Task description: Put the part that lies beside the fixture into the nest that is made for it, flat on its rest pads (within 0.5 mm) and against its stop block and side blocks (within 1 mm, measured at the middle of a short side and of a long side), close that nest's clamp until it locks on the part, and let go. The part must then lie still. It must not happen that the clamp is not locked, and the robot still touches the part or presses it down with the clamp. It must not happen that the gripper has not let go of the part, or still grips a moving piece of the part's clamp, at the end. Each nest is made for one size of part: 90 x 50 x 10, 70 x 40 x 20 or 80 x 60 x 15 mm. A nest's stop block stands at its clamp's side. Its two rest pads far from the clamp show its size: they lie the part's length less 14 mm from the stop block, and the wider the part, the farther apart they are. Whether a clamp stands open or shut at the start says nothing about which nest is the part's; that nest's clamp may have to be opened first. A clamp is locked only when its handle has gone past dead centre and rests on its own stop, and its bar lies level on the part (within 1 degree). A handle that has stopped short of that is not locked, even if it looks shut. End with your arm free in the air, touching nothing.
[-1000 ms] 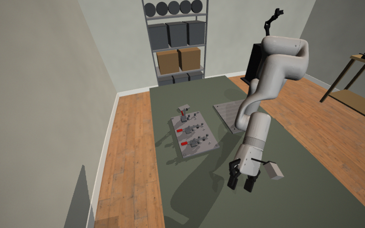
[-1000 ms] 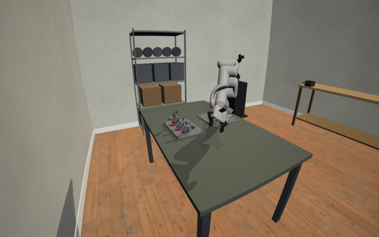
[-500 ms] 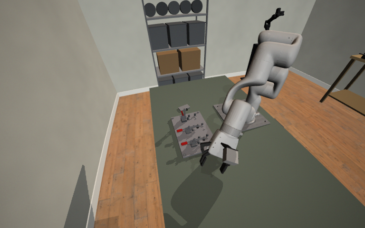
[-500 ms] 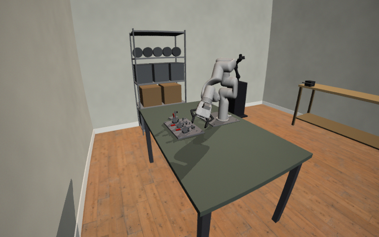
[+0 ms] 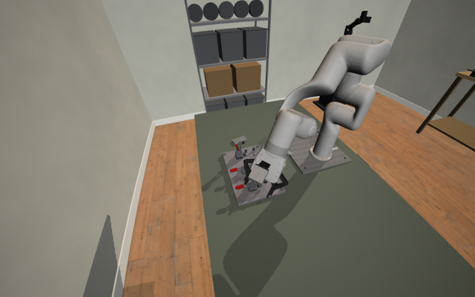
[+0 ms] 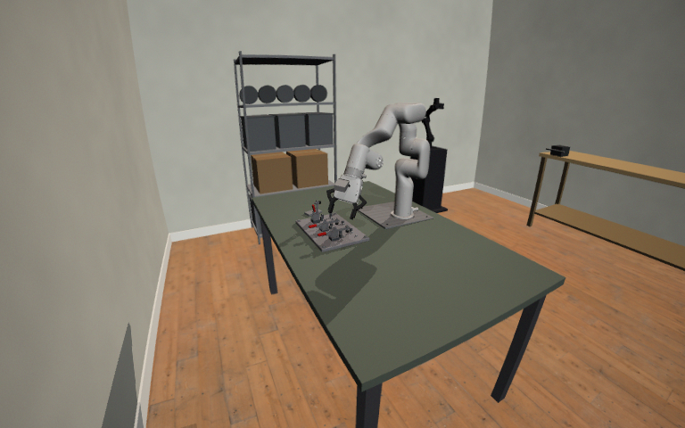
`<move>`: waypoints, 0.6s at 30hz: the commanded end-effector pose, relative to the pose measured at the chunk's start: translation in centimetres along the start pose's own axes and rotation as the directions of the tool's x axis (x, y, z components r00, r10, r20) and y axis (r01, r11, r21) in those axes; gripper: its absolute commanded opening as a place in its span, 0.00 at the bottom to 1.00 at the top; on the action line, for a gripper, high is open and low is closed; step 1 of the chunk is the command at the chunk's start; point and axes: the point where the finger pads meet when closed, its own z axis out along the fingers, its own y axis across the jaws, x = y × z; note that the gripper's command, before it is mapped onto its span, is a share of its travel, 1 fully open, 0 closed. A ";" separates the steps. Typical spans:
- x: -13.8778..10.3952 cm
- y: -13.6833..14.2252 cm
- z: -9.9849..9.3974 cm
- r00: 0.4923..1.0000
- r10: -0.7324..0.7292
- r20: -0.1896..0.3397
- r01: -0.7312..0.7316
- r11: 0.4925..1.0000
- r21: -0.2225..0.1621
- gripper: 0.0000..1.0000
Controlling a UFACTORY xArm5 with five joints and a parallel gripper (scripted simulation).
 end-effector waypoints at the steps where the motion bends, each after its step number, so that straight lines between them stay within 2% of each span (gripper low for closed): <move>1: -1.6 1.9 -0.9 0.995 0.074 0.061 -0.074 0.997 0.000 1.00; 2: -3.2 3.3 -1.7 0.984 0.142 0.107 -0.142 0.990 -0.006 1.00; 3: -4.0 3.9 -2.0 0.977 0.172 0.127 -0.172 0.985 -0.009 1.00; 8: -6.4 5.5 -3.3 0.945 0.267 0.188 -0.267 0.963 -0.024 1.00; 9: -7.5 6.2 -3.9 0.926 0.310 0.216 -0.311 0.950 -0.033 1.00; 15: -11.3 8.0 -6.2 0.843 0.446 0.300 -0.446 0.892 -0.071 1.00; 18: -11.8 8.2 -6.6 0.830 0.464 0.311 -0.464 0.882 -0.078 1.00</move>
